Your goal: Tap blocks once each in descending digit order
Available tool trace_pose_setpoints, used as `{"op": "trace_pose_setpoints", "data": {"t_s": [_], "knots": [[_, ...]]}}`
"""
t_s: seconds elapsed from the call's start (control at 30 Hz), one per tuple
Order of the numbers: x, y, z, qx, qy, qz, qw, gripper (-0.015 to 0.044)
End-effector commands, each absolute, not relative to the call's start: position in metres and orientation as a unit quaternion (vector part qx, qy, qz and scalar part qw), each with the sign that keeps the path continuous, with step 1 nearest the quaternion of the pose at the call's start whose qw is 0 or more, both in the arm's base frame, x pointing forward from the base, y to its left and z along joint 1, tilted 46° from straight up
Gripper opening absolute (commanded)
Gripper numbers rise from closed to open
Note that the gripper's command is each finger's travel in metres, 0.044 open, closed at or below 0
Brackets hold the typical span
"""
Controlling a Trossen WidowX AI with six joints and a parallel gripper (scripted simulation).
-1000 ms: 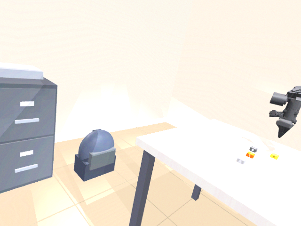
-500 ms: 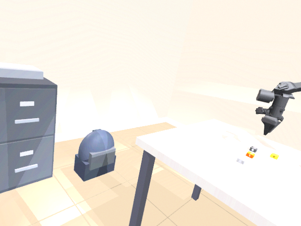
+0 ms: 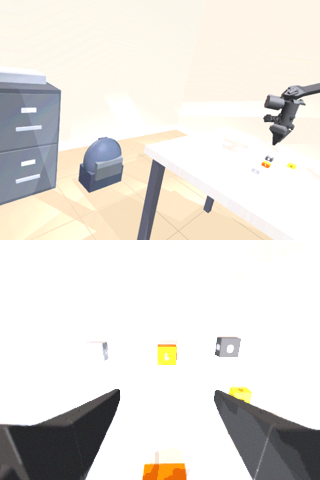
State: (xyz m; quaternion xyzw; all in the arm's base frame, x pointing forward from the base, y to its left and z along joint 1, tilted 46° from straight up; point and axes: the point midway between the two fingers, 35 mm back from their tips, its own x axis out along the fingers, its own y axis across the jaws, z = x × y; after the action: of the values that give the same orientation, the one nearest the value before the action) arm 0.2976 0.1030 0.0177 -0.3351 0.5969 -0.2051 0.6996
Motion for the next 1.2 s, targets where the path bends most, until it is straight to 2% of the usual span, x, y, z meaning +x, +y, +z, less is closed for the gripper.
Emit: {"op": "trace_pose_setpoints", "data": {"t_s": [0.0, 0.27, 0.57, 1.17], "knots": [[0.297, 0.103, 0.016, -0.334, 0.598, -0.206, 0.699, 0.04], [0.297, 0.105, 0.014, -0.335, 0.598, -0.205, 0.699, 0.04], [0.288, 0.182, -0.063, -0.332, 0.599, -0.203, 0.7, 0.04], [0.287, 0.184, -0.065, -0.332, 0.598, -0.204, 0.7, 0.04]]}}
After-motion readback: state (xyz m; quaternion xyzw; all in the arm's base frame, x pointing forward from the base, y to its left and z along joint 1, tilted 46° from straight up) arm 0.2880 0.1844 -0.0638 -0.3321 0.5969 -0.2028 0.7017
